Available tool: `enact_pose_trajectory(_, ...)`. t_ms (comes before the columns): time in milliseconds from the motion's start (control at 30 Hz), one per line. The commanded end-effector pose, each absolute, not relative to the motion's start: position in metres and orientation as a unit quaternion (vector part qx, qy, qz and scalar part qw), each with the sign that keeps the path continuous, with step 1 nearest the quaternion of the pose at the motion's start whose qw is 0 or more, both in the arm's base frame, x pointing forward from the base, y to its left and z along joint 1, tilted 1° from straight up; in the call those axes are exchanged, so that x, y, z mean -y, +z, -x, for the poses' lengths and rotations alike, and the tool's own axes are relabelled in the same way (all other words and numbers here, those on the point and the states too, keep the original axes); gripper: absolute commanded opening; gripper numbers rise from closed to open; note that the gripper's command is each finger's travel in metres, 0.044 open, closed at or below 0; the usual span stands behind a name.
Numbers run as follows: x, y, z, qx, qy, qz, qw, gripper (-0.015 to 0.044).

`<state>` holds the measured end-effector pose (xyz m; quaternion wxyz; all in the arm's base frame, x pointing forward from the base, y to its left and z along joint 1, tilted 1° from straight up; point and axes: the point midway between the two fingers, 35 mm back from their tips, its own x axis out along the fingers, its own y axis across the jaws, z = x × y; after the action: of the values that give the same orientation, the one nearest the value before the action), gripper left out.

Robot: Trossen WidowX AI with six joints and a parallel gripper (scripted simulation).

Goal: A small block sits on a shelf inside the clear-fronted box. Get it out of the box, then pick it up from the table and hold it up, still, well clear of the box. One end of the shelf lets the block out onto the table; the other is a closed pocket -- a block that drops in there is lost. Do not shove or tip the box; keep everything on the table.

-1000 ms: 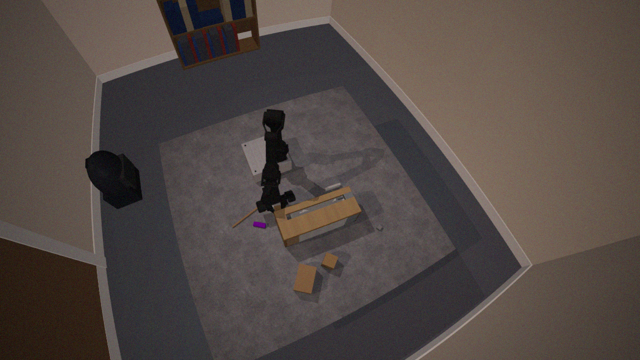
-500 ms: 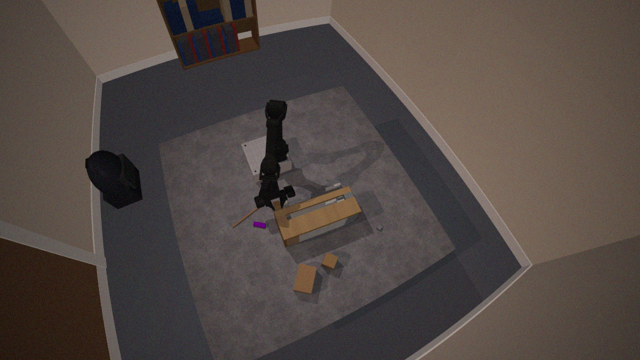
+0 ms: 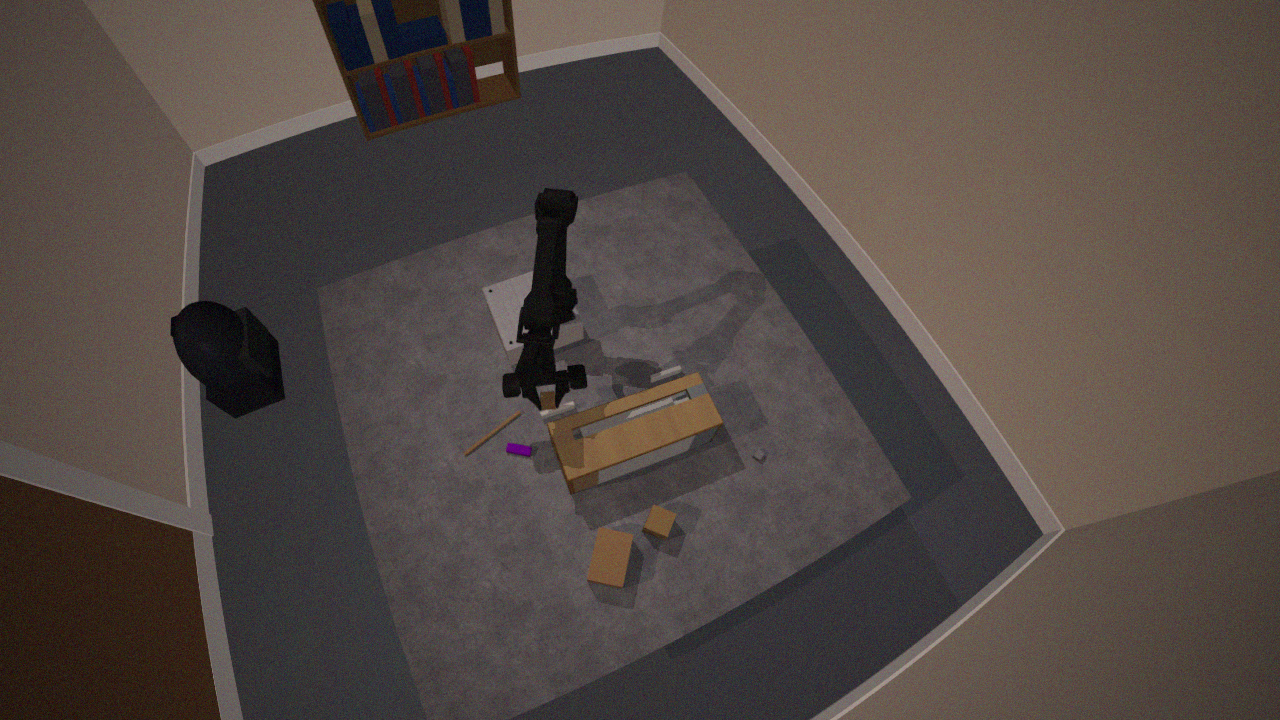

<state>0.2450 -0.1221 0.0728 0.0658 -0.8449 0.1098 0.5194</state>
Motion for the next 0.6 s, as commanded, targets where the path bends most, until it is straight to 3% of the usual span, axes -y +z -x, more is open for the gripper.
enact_pose_trajectory(0,0.127,0.098,-0.240,-0.152,0.500,0.848,0.086,0.0000)
enact_pose_trajectory(567,0.128,0.132,-0.222,-0.221,0.474,0.842,0.130,0.0000)
